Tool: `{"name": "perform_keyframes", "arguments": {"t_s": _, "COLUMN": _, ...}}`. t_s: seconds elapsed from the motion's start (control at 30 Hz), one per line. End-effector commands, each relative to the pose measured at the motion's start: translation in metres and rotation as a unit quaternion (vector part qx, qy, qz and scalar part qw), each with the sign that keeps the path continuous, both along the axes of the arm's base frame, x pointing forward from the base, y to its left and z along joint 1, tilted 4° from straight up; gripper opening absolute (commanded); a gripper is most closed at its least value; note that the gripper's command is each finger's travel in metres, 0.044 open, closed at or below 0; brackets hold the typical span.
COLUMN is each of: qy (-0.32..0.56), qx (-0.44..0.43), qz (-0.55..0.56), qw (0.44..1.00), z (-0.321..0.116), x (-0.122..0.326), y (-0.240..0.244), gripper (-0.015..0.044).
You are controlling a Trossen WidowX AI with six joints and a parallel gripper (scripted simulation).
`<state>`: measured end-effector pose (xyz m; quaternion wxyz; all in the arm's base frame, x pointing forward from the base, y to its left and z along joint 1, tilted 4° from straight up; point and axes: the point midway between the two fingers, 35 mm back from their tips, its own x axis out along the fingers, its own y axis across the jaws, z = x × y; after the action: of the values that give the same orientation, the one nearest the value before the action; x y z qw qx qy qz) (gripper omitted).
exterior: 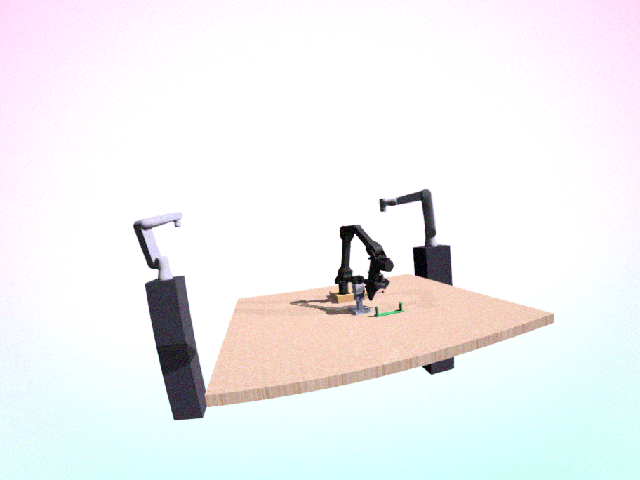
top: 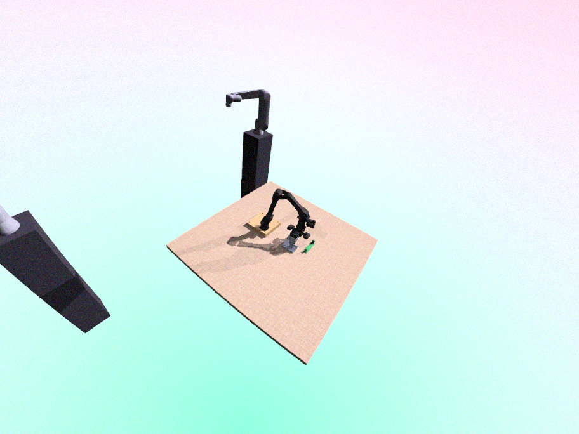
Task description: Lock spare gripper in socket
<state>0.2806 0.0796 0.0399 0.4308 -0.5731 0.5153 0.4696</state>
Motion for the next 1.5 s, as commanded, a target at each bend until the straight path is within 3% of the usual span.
{"name": "perform_keyframes", "arguments": {"t_s": 0.0, "qy": 0.0, "qx": -0.002, "qz": 0.001, "qw": 1.0, "z": -0.001, "x": 0.0, "y": -0.004, "gripper": 0.0}}
{"name": "perform_keyframes", "arguments": {"t_s": 1.13, "qy": 0.0, "qx": -0.002, "qz": 0.001, "qw": 1.0, "z": -0.001, "x": 0.002, "y": -0.018, "gripper": 0.0}}
{"name": "perform_keyframes", "arguments": {"t_s": 1.37, "qy": 0.001, "qx": 0.0, "qz": 0.0, "qw": 1.0, "z": -0.001, "x": 0.002, "y": -0.015, "gripper": 0.0184}}
{"name": "perform_keyframes", "arguments": {"t_s": 1.47, "qy": 0.001, "qx": 0.0, "qz": 0.0, "qw": 1.0, "z": -0.001, "x": 0.002, "y": -0.015, "gripper": 0.02}}
